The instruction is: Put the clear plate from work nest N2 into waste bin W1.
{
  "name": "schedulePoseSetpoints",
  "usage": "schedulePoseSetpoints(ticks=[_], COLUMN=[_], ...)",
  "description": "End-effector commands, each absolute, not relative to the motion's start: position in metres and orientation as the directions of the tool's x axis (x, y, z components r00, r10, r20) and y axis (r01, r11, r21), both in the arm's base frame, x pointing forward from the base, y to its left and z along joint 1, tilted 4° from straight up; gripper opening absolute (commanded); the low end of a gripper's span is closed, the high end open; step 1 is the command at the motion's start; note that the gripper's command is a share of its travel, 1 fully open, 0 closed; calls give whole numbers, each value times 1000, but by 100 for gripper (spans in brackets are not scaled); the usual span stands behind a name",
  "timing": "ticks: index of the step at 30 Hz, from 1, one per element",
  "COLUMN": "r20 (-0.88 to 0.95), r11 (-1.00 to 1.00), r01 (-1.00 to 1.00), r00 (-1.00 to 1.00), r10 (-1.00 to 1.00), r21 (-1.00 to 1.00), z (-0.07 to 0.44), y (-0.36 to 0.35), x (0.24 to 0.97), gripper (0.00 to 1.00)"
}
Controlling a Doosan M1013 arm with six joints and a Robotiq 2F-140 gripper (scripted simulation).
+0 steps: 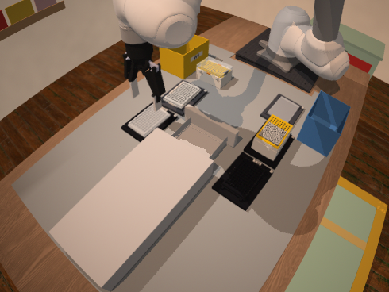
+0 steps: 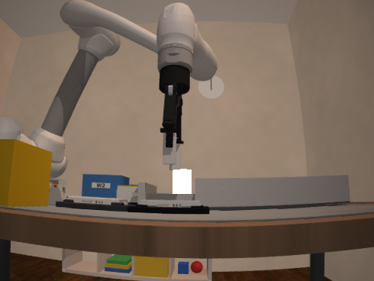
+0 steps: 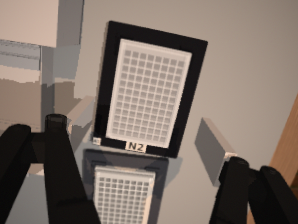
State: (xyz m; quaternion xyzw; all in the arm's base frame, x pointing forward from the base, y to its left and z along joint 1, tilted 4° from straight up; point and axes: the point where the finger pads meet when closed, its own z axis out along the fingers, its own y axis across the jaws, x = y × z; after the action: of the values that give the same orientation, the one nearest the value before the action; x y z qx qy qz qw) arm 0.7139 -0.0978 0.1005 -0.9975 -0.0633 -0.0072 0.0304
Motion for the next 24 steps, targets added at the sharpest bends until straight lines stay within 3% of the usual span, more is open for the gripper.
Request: schedulePoseSetpoints(ticks=[1, 24], r20=[18, 18], r11=[-990, -990], r01=[127, 127], r00=[992, 992], r10=[126, 126], r21=[-60, -60], z=[98, 72], y=[-98, -96], x=[714, 714], gripper=[70, 70])
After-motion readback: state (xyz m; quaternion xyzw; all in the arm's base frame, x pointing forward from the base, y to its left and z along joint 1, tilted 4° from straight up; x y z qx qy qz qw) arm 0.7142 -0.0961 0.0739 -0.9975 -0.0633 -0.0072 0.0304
